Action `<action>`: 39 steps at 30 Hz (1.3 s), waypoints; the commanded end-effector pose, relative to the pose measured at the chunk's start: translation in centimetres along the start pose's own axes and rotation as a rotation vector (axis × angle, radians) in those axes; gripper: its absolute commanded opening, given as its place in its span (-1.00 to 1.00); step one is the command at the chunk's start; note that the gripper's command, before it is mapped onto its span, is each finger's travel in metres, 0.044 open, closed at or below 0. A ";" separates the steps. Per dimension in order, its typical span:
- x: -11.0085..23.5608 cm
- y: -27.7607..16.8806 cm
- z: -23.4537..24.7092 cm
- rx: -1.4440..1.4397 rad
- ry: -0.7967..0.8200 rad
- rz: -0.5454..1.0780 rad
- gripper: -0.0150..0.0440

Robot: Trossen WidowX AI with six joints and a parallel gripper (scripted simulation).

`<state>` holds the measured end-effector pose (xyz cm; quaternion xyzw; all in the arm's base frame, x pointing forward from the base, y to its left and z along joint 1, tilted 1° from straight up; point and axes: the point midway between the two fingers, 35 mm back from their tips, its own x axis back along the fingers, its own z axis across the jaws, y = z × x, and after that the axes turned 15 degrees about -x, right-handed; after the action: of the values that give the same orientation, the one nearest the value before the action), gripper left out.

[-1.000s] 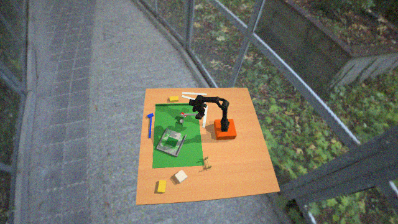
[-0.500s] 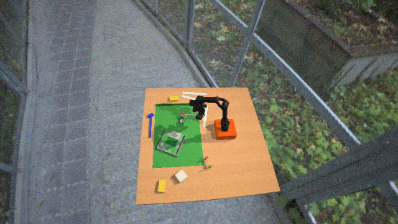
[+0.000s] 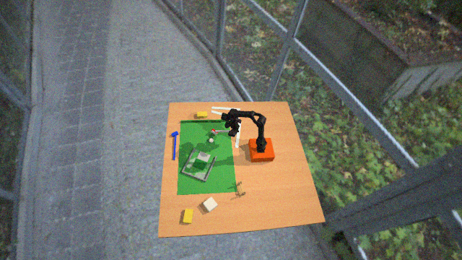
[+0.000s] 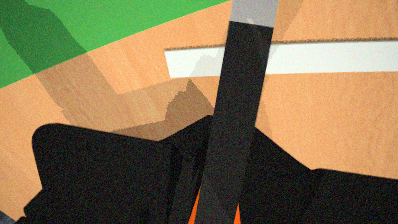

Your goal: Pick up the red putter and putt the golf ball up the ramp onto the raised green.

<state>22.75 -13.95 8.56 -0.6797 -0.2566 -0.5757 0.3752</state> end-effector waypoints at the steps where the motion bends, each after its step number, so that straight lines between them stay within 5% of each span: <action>1: 0.0 0.2 -0.3 0.004 -0.005 -0.004 -0.49; 6: 0.1 0.0 1.0 0.001 0.001 -0.001 -0.49; 15: 0.2 -3.4 12.8 0.007 0.007 -0.001 -0.49; 39: 6.0 -4.9 12.6 0.007 0.007 -0.001 -0.49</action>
<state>27.42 -1.47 13.78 -0.6814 -0.2561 -0.5692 0.3822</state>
